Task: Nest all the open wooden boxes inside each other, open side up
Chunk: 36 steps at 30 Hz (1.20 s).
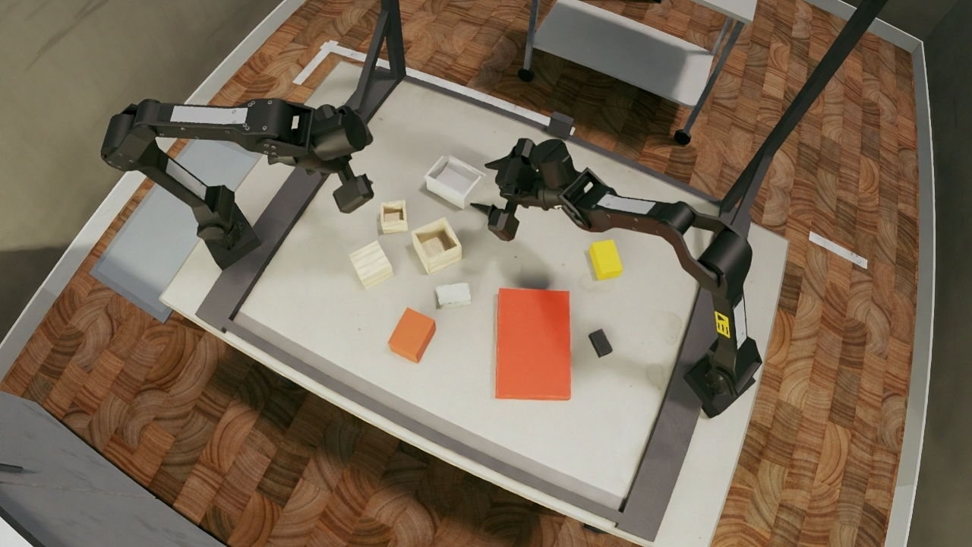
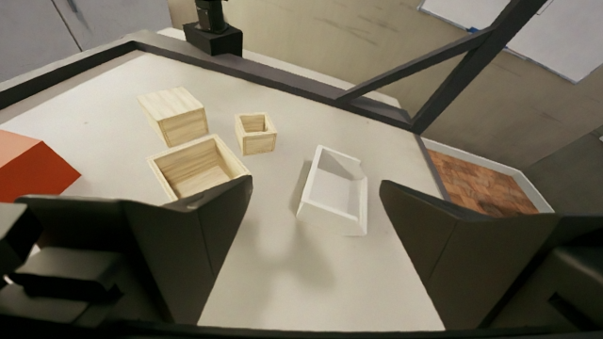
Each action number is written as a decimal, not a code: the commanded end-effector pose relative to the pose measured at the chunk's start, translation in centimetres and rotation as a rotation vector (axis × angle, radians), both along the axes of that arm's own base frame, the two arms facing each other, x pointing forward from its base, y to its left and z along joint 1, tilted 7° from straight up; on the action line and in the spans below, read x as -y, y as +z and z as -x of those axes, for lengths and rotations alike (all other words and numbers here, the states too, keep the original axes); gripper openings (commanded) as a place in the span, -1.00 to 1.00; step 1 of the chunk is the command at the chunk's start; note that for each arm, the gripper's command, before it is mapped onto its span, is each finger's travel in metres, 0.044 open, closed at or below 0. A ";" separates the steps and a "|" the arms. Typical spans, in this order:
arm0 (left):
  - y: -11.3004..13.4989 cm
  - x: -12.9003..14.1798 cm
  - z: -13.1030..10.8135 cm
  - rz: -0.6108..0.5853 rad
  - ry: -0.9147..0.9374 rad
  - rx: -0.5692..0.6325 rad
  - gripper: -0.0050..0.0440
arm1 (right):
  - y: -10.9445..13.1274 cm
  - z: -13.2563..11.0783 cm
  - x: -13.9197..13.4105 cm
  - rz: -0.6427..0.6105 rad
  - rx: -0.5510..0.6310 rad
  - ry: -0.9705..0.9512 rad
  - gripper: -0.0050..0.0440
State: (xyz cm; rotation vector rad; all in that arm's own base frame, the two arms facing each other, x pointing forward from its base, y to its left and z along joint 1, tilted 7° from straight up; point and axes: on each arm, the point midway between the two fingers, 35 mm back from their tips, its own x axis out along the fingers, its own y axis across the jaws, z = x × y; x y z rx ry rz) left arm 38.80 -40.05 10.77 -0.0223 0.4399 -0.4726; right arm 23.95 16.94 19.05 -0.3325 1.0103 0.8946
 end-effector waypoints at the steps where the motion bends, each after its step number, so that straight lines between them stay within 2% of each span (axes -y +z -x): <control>1: 2.3 -1.7 0.2 -0.004 0.016 -0.062 0.84 | -0.4 -0.9 1.8 -0.002 0.051 -0.094 0.84; 12: 2.0 -6.6 2.1 -0.107 0.067 -0.271 0.84 | -2.3 -2.8 5.9 0.005 0.139 -0.301 0.84; 14: 2.0 -6.6 2.1 -0.107 0.067 -0.271 0.84 | -2.3 -2.8 5.9 0.005 0.139 -0.301 0.84; 15: 1.4 -7.6 2.8 -0.150 0.076 -0.321 0.84 | -2.4 -2.9 6.3 0.005 0.147 -0.320 0.84; 16: 2.1 -8.3 2.9 -0.131 0.087 -0.335 0.84 | -2.8 -3.2 7.3 0.007 0.167 -0.368 0.84; 29: 2.4 -15.5 7.6 -0.234 0.197 -0.615 0.84 | -4.9 -4.0 12.6 0.022 0.273 -0.620 0.84; 31: 2.4 -15.5 7.6 -0.234 0.197 -0.615 0.84 | -4.9 -4.0 12.6 0.022 0.273 -0.620 0.84; 32: 2.2 -16.6 8.7 -0.274 0.213 -0.667 0.84 | -5.1 -4.0 13.0 0.023 0.282 -0.640 0.84; 33: 2.8 -17.4 9.1 -0.249 0.232 -0.685 0.84 | -5.5 -4.0 14.1 0.027 0.304 -0.692 0.84; 36: 3.1 -19.1 10.7 -0.274 0.265 -0.754 0.84 | -5.9 -3.9 15.3 0.030 0.328 -0.749 0.84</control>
